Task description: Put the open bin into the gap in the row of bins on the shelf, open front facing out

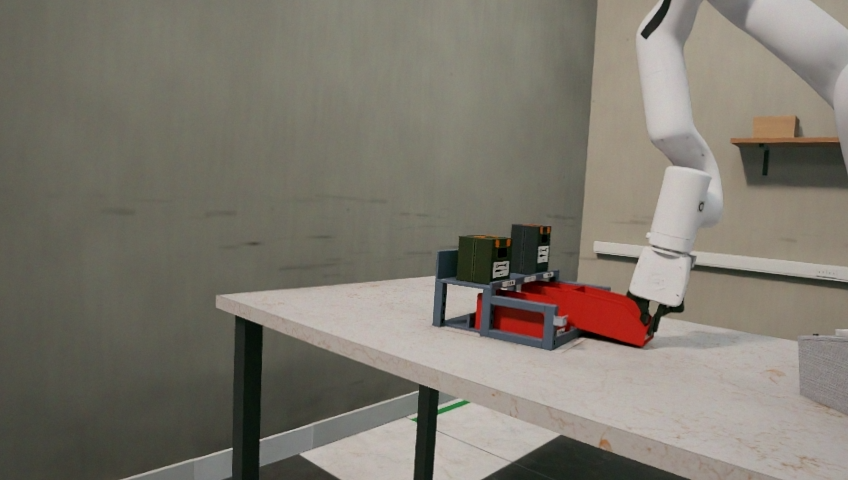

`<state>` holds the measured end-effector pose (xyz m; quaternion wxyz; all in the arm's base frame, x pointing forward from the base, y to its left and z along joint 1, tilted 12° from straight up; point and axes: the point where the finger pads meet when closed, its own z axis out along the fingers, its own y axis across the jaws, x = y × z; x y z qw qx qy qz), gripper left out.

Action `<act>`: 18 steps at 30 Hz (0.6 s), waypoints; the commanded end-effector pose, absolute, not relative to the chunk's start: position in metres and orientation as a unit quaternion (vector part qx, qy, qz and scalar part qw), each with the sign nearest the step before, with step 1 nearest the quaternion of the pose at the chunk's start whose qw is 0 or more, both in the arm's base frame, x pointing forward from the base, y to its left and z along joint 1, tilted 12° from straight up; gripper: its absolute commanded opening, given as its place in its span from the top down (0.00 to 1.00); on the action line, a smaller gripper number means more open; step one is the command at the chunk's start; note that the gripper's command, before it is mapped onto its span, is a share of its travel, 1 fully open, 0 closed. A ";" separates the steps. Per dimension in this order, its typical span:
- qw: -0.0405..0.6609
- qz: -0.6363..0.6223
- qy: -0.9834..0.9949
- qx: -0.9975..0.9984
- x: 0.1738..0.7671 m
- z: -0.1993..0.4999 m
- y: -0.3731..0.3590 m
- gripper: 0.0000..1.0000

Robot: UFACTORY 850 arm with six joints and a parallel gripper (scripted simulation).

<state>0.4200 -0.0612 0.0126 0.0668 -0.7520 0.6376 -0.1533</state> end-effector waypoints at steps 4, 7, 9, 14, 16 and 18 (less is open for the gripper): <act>0.067 -0.154 0.638 -0.752 0.421 0.013 -0.061 1.00; 0.067 -0.154 0.638 -0.752 0.420 0.015 -0.061 1.00; 0.067 -0.154 0.638 -0.752 0.420 0.018 -0.061 1.00; 0.067 -0.154 0.638 -0.752 0.419 0.021 -0.060 1.00; 0.067 -0.154 0.638 -0.752 0.419 0.021 -0.060 1.00; 0.067 -0.154 0.638 -0.752 0.419 0.021 -0.060 1.00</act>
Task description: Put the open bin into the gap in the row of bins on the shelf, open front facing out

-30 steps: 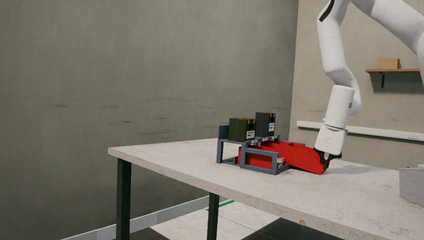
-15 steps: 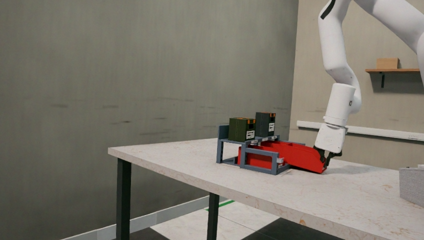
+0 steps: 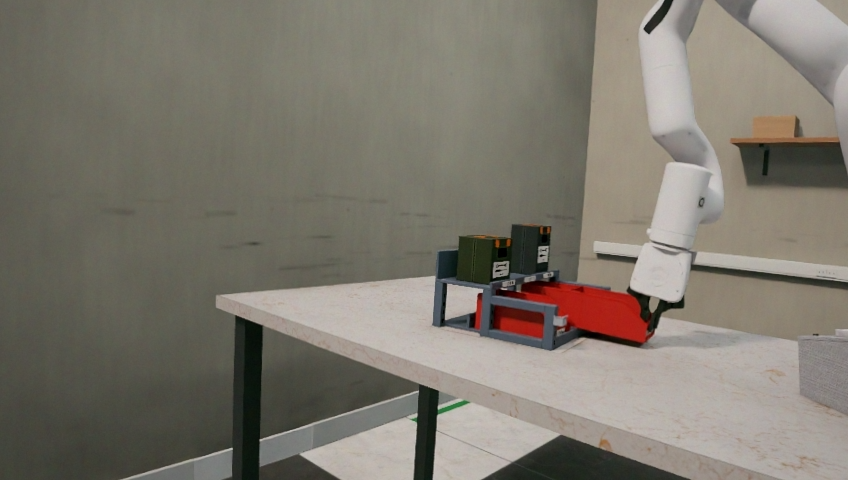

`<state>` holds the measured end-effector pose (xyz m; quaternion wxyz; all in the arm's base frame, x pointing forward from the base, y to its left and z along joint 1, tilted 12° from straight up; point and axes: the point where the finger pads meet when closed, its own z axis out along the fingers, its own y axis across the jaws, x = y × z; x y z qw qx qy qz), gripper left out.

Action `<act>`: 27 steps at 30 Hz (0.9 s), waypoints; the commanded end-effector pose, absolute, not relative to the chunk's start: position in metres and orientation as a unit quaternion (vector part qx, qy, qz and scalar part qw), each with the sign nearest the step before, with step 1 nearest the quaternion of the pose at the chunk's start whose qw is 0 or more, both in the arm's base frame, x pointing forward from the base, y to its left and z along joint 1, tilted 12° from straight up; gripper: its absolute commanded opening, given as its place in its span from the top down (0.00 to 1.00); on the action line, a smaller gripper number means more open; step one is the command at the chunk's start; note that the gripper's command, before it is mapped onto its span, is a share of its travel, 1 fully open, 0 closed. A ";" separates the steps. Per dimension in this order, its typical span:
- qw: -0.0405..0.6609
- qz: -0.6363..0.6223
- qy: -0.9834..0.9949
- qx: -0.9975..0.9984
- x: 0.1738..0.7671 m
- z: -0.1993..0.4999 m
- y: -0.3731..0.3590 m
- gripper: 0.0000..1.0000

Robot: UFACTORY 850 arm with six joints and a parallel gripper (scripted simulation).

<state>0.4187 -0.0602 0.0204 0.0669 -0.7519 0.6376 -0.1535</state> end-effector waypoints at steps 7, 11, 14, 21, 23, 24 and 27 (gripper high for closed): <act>0.067 -0.154 0.638 -0.752 0.418 0.026 -0.060 1.00; 0.067 -0.154 0.638 -0.752 0.417 0.033 -0.059 1.00; 0.067 -0.154 0.638 -0.752 0.417 0.033 -0.059 1.00; 0.067 -0.154 0.638 -0.752 0.417 0.033 -0.059 1.00; 0.067 -0.154 0.638 -0.752 0.417 0.033 -0.059 1.00; 0.067 -0.154 0.638 -0.752 0.417 0.033 -0.059 1.00; 0.067 -0.154 0.638 -0.752 0.417 0.034 -0.059 1.00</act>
